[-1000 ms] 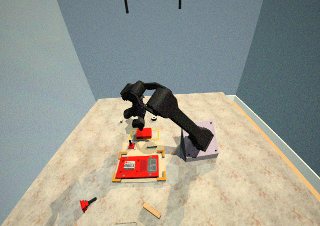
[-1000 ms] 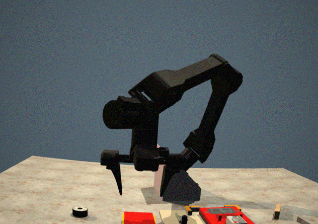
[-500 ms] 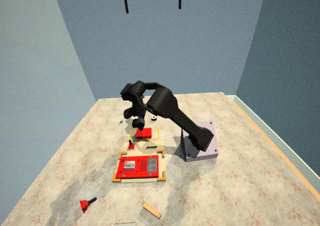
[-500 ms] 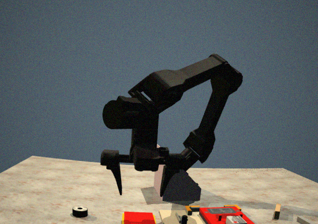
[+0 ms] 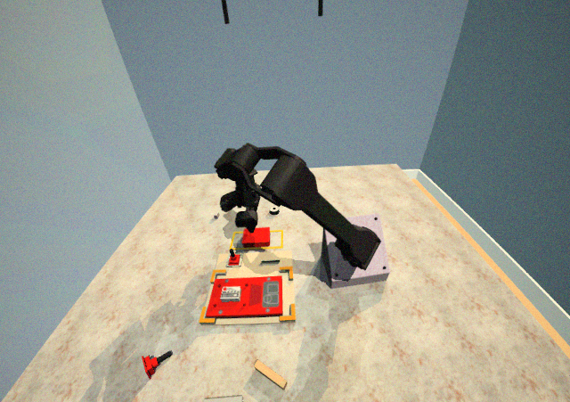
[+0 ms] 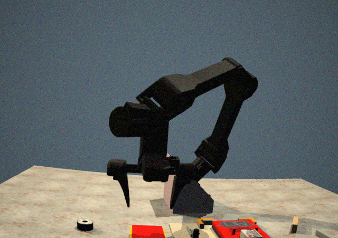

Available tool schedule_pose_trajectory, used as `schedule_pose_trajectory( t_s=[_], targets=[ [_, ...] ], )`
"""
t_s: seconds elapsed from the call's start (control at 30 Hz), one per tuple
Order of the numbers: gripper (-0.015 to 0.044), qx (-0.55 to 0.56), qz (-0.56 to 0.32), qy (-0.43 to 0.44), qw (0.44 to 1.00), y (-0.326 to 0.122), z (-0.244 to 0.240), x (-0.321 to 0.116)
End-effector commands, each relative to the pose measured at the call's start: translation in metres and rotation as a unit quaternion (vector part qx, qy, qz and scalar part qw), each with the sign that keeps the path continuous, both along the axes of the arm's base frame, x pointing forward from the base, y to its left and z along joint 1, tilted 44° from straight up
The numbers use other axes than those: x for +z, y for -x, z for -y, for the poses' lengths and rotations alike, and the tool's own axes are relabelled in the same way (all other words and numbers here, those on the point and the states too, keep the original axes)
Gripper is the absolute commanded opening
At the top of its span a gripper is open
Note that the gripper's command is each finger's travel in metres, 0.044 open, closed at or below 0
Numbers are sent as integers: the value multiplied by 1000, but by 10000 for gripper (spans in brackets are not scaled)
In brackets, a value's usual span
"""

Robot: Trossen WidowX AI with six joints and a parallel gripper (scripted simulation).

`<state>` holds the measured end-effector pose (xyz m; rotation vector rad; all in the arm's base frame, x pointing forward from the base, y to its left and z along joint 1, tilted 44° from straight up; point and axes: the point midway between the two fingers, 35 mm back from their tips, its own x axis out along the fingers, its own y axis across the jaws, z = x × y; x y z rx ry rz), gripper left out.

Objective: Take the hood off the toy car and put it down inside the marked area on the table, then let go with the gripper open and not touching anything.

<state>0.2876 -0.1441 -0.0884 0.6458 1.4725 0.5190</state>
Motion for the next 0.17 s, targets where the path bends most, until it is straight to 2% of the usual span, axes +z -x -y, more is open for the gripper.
schedule_pose_trajectory(
  t_s=[0.0,0.13],
  targets=[
    [440,3,-1,1,1000,1,0,0],
    [440,3,-1,1,1000,1,0,0]
  ],
)
